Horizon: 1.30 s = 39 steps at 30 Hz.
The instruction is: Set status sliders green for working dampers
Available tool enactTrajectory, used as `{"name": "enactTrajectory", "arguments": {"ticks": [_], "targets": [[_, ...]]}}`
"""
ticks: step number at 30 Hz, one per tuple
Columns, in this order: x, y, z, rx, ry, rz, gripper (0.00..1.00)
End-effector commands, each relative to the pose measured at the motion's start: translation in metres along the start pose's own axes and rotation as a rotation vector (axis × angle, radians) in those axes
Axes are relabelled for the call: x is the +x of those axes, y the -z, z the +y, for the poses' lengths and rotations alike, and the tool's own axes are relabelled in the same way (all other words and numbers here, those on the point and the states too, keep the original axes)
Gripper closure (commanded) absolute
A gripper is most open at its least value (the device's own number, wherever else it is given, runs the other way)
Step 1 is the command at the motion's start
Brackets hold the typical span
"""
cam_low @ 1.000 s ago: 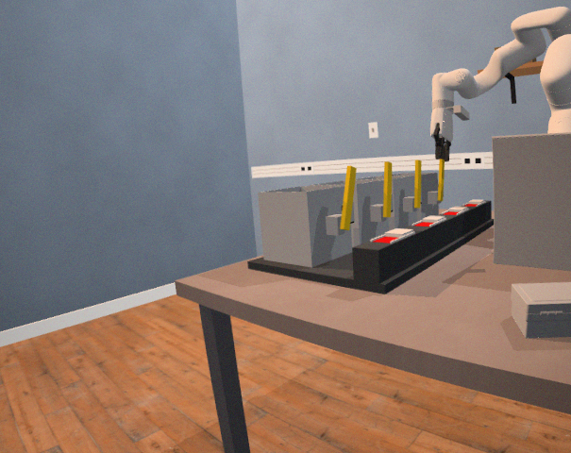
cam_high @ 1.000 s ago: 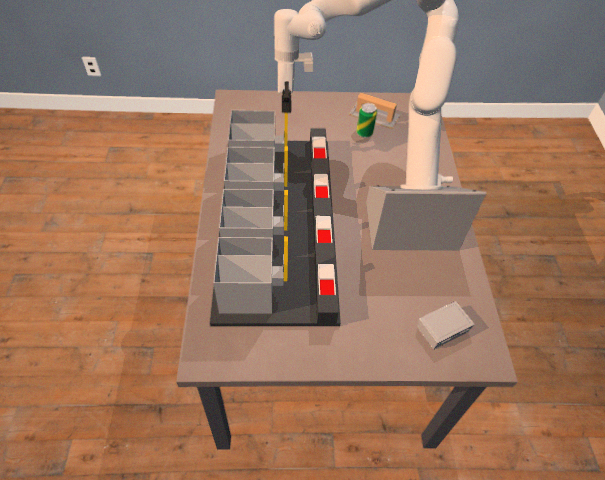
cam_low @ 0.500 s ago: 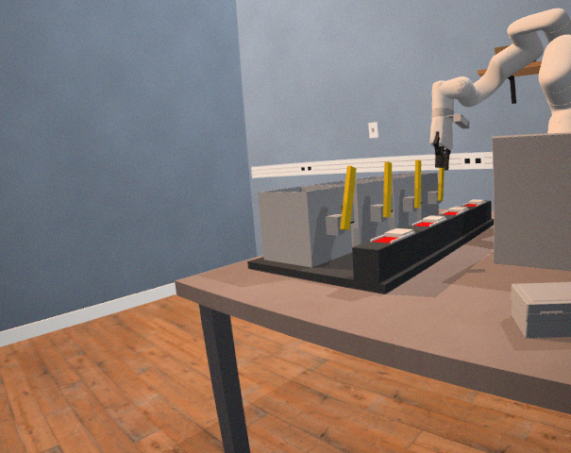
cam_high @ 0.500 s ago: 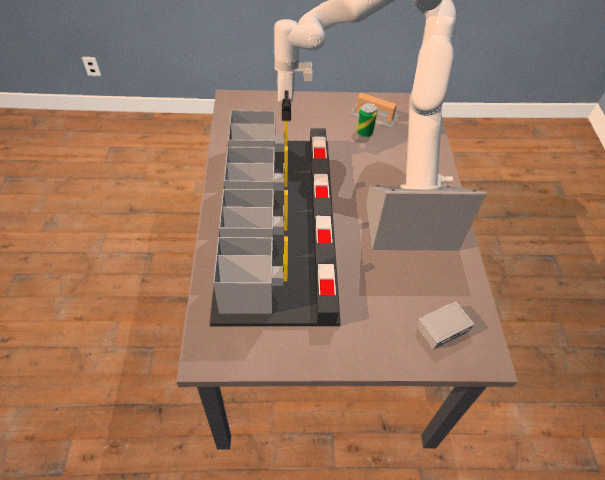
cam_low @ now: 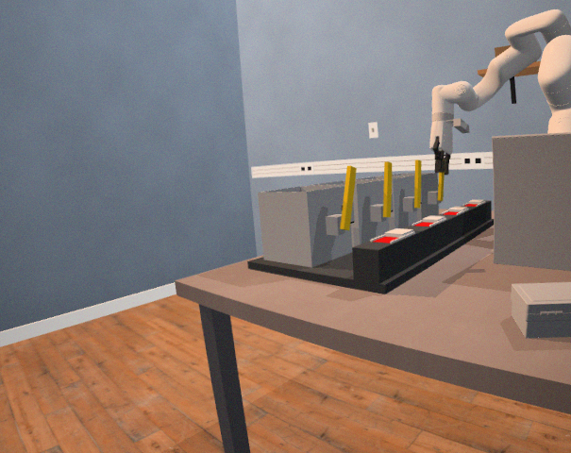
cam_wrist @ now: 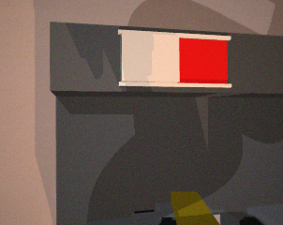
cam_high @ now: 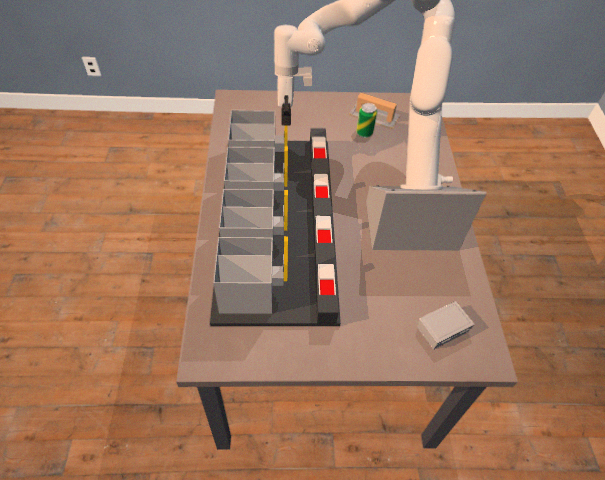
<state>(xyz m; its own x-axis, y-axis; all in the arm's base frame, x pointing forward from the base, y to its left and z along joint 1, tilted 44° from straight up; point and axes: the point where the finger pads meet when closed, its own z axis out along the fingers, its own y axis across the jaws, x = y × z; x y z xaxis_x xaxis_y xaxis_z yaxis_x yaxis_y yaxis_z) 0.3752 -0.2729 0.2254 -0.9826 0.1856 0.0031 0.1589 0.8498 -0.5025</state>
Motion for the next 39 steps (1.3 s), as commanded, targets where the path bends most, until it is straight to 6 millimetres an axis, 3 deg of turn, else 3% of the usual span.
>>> {"name": "enactTrajectory", "arguments": {"ticks": [1,16,17,39], "targets": [[-0.001,0.0002,-0.0004,0.001,-0.001,-0.004,0.61],[-0.001,0.0,-0.0004,0.001,-0.001,-0.004,0.61],[-0.001,0.0,-0.0004,0.001,-0.001,-0.004,0.81],[-0.001,0.0,-0.0004,0.001,-0.001,-0.004,0.81]]}}
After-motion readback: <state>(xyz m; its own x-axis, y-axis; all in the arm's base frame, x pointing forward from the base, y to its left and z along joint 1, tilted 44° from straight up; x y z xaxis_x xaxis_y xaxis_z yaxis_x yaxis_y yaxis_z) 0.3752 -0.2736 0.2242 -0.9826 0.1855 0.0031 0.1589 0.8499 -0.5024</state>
